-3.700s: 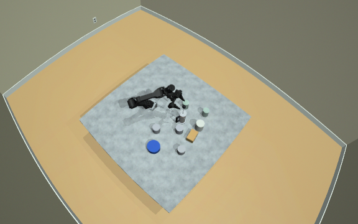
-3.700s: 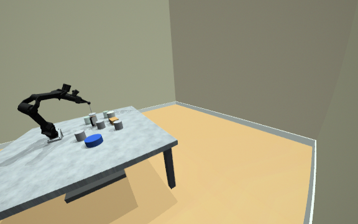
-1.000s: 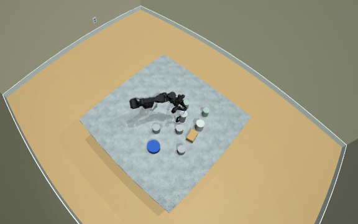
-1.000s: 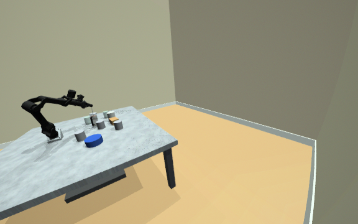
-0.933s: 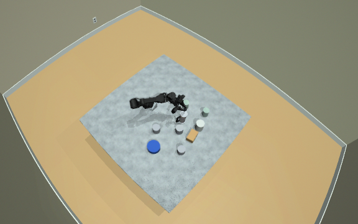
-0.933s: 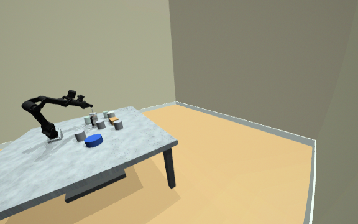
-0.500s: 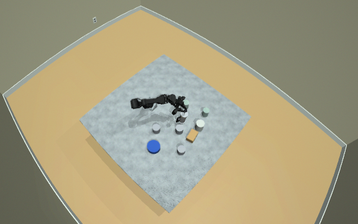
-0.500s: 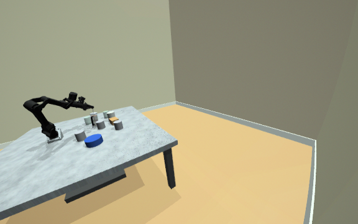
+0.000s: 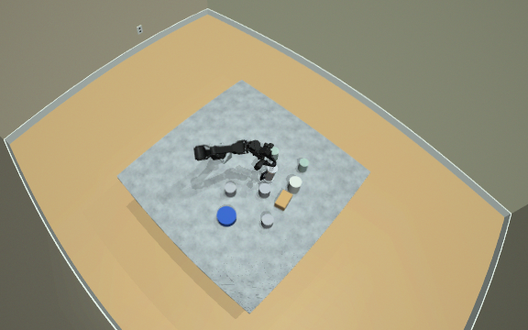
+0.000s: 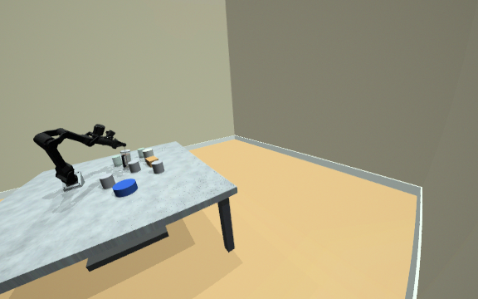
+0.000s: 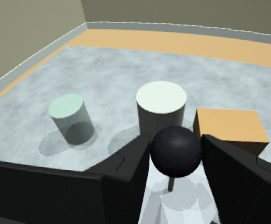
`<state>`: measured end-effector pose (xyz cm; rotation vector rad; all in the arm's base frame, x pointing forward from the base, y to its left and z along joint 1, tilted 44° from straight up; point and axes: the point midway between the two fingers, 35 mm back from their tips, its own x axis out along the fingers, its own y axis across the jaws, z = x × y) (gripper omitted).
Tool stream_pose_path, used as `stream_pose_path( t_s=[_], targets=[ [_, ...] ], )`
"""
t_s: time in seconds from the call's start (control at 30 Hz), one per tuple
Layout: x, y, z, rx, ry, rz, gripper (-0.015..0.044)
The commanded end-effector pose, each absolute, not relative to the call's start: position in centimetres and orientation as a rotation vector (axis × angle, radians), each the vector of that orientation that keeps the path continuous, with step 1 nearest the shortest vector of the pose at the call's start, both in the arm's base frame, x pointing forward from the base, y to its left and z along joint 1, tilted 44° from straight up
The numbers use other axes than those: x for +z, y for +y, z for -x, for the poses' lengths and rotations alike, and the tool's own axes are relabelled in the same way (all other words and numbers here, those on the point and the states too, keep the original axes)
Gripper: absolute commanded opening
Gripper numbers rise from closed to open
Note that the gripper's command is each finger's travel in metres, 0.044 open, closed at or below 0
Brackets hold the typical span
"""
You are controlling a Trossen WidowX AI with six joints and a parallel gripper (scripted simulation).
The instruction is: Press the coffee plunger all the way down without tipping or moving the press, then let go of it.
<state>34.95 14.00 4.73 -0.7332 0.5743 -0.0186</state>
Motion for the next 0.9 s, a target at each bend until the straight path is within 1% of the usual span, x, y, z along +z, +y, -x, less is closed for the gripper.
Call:
stream_pose_path(
  t_s=[0.0,0.87],
  targets=[
    [3.27,12.61,-34.7,-0.041,0.627,0.776,0.0119],
    [3.18,12.91,-34.83,-0.041,0.626,0.776,0.0119]
  ],
)
